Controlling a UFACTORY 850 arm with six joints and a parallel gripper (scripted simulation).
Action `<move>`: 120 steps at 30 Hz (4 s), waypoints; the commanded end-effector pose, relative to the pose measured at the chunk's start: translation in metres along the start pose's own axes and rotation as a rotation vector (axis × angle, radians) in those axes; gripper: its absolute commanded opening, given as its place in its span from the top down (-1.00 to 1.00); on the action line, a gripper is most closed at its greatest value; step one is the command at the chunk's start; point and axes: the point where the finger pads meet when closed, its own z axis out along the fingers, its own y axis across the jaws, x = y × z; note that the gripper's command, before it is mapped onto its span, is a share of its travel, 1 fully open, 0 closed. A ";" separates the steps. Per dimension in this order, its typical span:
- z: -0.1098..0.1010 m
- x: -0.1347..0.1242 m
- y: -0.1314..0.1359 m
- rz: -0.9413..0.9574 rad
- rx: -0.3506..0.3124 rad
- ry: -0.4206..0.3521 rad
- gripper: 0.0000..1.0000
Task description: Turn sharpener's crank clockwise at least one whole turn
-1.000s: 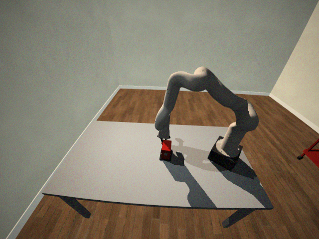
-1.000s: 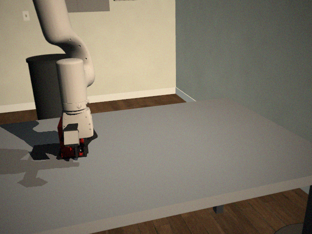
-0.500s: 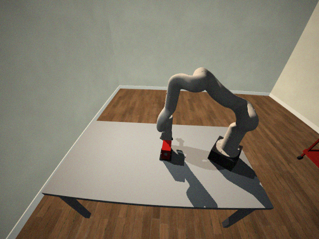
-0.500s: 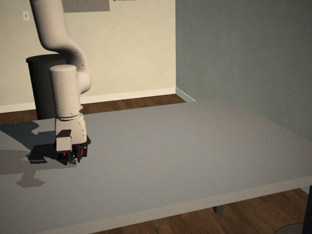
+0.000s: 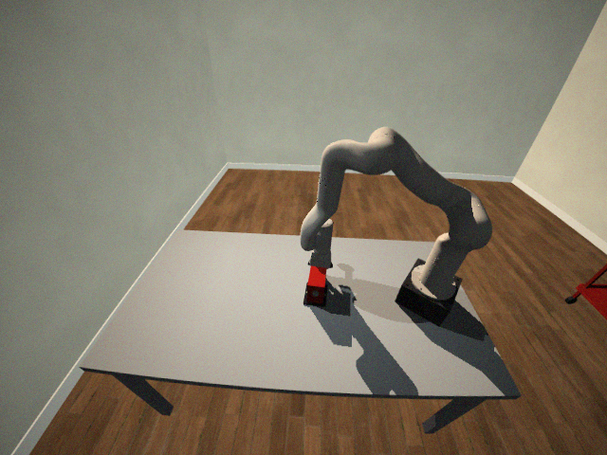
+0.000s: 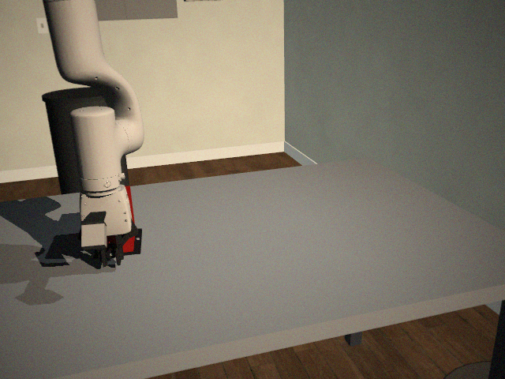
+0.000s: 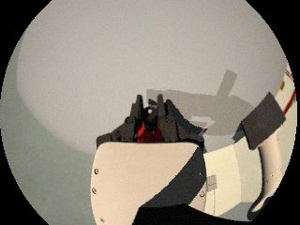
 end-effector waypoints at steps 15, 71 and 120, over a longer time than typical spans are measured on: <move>-0.002 0.000 0.008 0.000 0.010 -0.007 1.00; -0.048 0.000 0.041 0.000 0.010 -0.007 1.00; -0.069 0.001 0.036 0.000 0.010 -0.007 1.00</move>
